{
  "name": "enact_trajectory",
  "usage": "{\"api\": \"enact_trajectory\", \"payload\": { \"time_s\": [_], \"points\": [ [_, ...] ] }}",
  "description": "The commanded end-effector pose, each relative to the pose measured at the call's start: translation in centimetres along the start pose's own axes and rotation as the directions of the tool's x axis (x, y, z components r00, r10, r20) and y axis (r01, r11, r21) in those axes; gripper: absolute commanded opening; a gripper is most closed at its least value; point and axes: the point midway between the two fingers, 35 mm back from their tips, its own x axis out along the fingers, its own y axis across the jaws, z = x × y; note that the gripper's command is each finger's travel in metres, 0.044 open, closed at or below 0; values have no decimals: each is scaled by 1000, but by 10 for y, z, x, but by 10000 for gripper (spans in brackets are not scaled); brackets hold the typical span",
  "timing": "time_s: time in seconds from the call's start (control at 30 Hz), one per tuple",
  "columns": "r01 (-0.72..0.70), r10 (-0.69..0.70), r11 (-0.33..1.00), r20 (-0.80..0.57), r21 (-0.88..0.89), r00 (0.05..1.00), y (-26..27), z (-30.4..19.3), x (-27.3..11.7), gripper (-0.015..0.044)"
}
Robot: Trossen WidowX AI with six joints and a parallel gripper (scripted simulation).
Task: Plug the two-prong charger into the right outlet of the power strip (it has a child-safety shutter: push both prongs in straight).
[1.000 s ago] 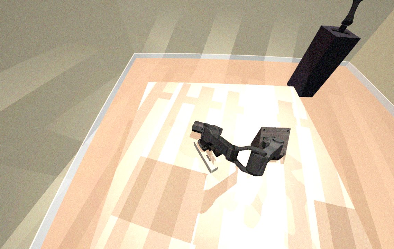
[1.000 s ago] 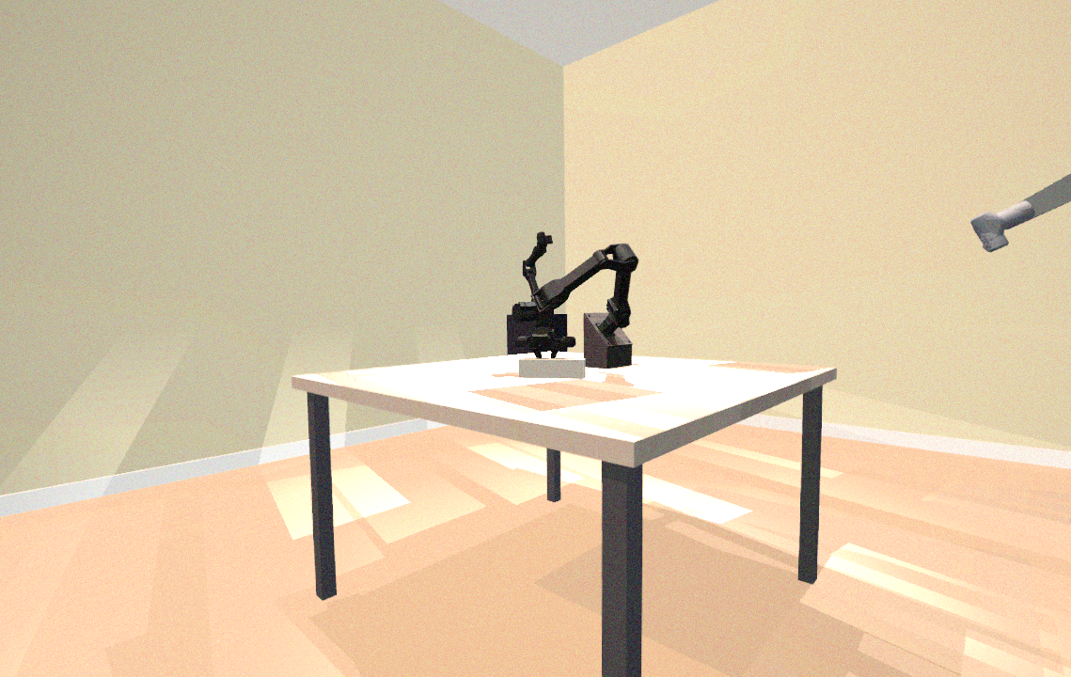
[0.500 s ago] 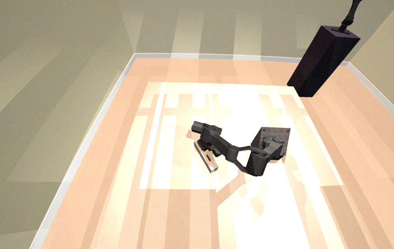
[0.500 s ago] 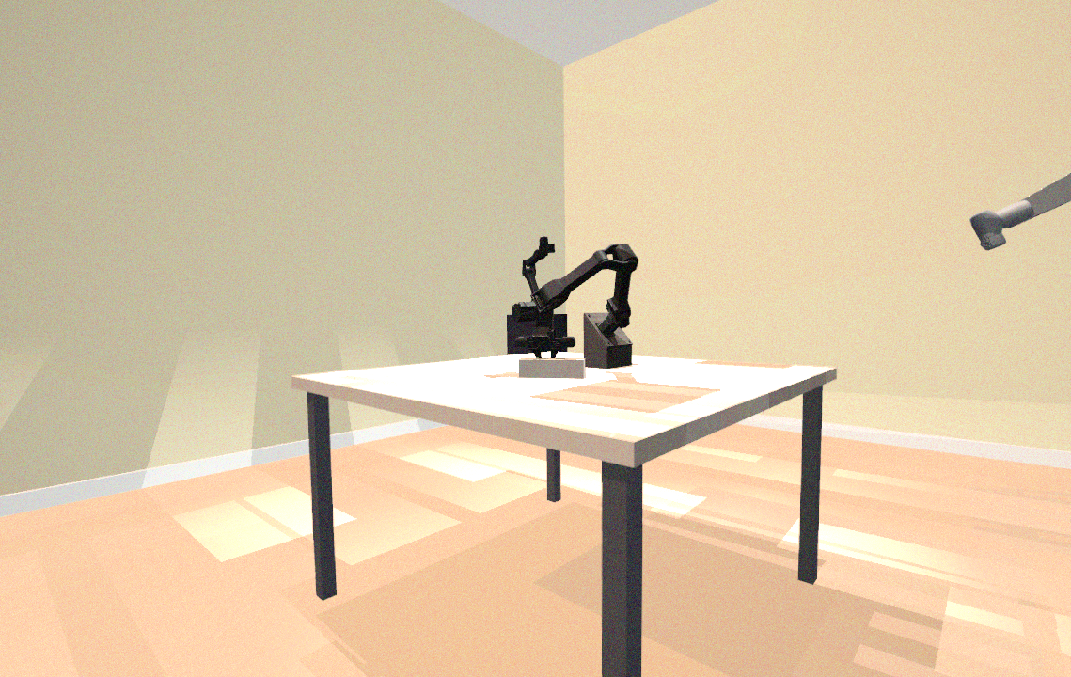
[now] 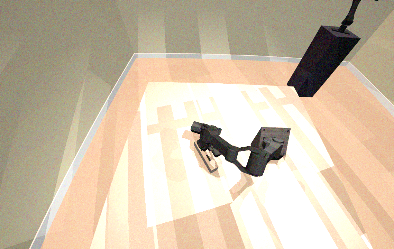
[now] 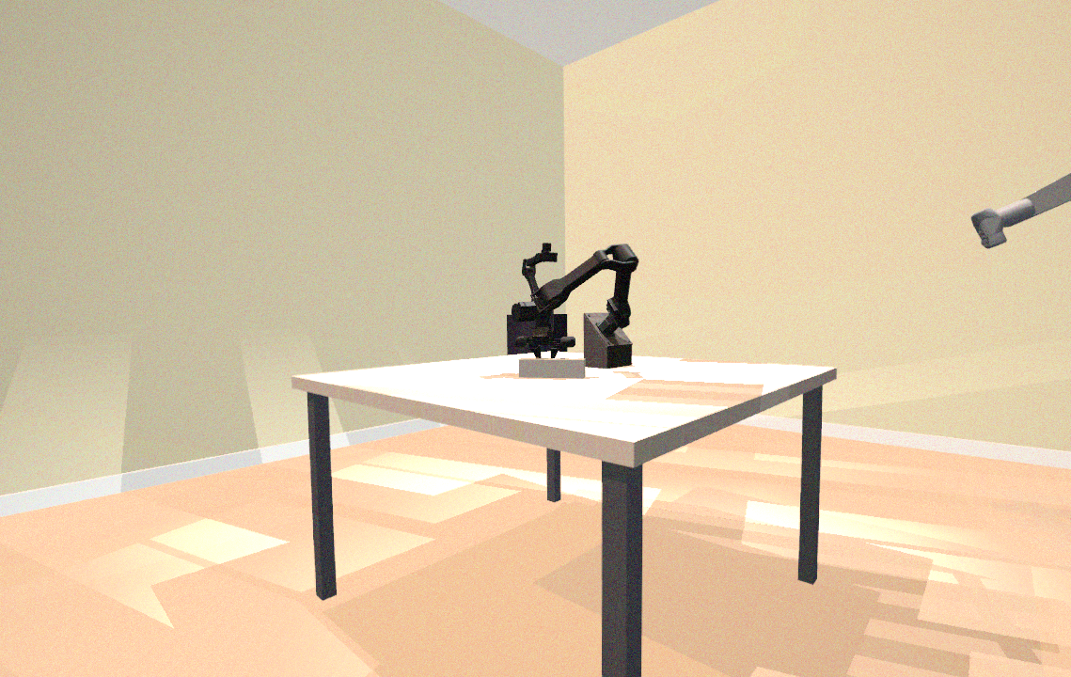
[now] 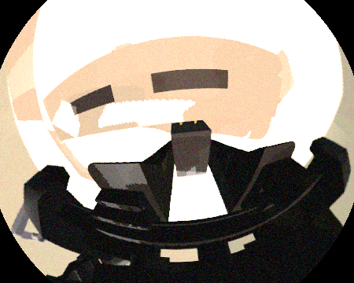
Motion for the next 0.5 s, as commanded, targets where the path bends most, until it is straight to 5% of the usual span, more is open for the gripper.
{"api": "enact_trajectory", "payload": {
  "time_s": [0.0, 0.47],
  "points": [
    [-2, 2, 1000, 7, 4, 1000, 0, 3, -1, 0],
    [-2, 2, 1000, 7, 4, 1000, 0, 6, -1, 0]
  ]
}}
